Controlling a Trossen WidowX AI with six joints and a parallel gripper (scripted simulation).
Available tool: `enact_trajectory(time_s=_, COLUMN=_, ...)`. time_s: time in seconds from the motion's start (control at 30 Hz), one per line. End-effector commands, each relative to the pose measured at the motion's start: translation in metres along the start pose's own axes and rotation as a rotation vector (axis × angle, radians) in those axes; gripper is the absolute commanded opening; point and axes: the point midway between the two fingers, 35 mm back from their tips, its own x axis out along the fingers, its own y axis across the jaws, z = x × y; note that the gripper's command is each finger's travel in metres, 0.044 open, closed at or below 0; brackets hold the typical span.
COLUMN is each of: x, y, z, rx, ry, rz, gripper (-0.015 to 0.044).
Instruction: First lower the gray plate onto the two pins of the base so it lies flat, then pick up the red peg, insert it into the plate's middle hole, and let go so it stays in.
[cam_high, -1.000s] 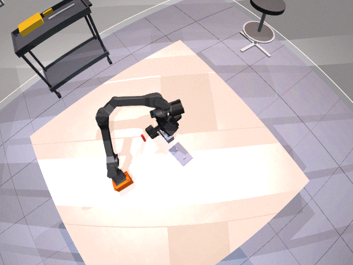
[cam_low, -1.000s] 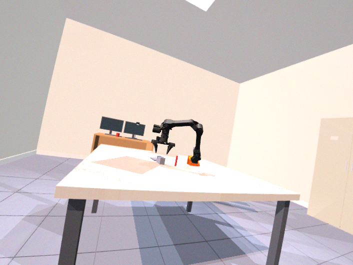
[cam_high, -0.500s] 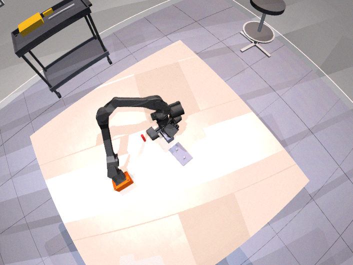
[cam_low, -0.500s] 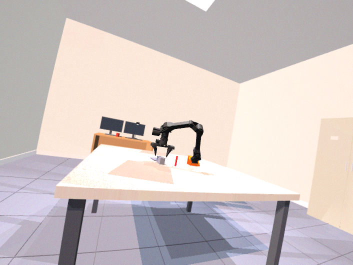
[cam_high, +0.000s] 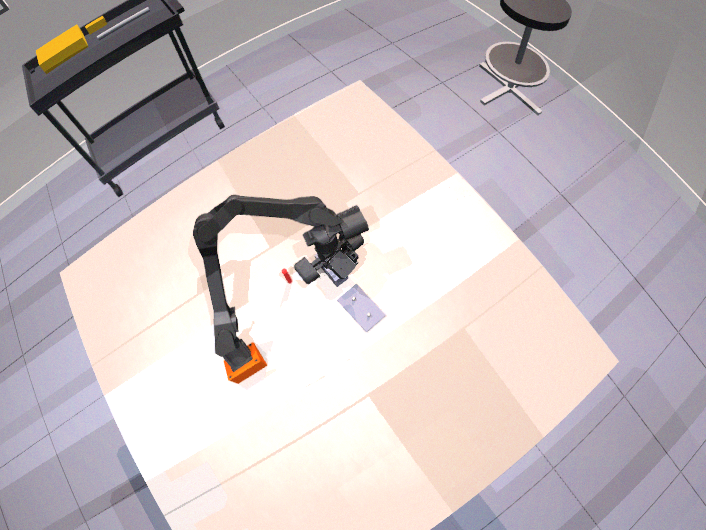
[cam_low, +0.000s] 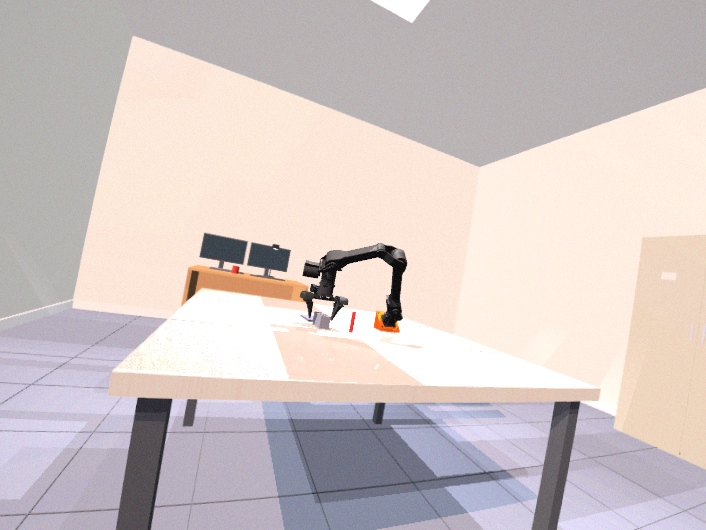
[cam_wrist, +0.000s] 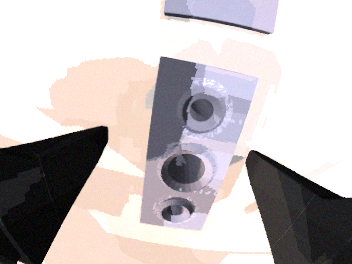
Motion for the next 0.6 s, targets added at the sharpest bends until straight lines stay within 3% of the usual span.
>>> enact_trajectory(time_s=0.0, x=0.008, y=-0.002, z=0.0, rx=0.009, ry=0.006, rz=-0.004, gripper=0.044)
enact_trajectory(time_s=0.27, x=0.019, y=-0.003, z=0.0, rx=0.01, ry=0.007, rz=-0.004, gripper=0.044)
enact_trajectory(time_s=0.57, x=0.019, y=-0.003, z=0.0, rx=0.01, ry=0.007, rz=-0.004, gripper=0.0204)
